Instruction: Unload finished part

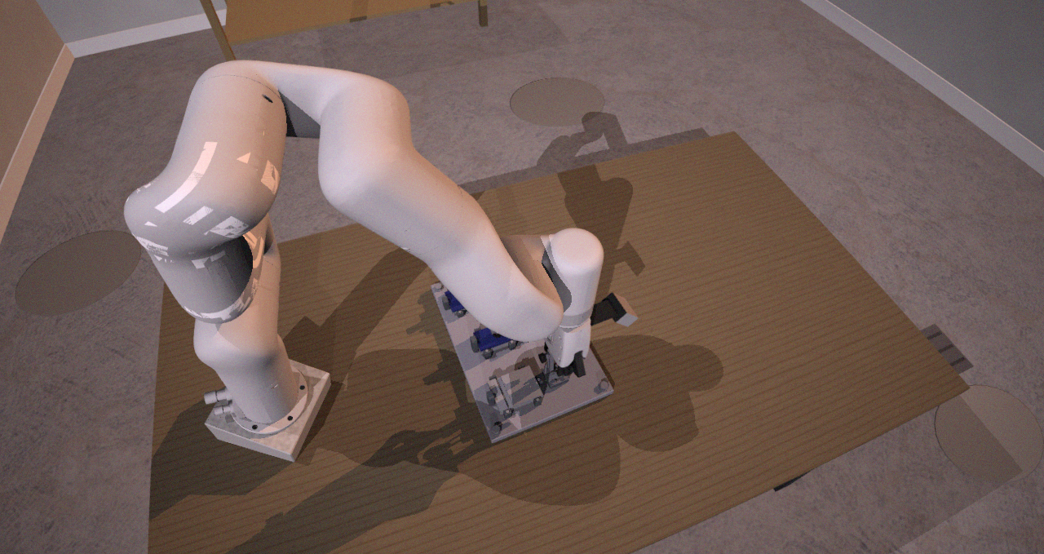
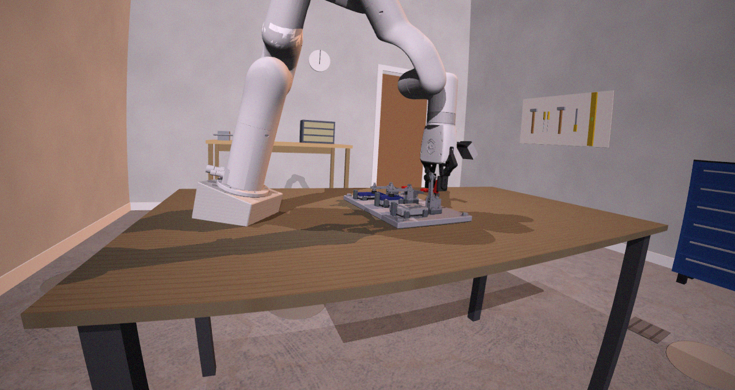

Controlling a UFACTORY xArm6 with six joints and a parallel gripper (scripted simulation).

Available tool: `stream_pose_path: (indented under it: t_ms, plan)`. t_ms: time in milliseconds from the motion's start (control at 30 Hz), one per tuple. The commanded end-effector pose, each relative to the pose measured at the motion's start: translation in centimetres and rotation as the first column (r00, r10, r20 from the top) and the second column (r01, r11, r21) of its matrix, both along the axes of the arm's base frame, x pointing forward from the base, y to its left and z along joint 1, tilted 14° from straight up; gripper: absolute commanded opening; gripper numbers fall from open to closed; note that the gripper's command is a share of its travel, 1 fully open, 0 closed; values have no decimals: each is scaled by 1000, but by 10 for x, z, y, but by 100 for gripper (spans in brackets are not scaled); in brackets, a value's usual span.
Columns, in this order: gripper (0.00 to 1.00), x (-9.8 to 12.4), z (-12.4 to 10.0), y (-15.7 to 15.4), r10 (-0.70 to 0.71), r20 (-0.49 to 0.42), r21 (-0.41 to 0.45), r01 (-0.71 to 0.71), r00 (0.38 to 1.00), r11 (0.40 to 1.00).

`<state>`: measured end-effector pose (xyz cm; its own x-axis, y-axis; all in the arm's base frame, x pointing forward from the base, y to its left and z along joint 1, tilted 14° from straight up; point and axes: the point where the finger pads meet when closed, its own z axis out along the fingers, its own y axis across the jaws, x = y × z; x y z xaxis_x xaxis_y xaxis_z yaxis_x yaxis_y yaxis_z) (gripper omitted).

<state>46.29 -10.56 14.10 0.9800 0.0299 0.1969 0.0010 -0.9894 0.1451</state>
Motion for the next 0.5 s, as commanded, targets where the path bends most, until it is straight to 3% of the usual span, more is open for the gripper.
stream_pose_path:
  t_ms: [0,467]
  plan:
    - [47,-1,13,2,0,4,-1,0,1000,1000]
    - [47,-7,39,5,0,4,-1,0,1000,1000]
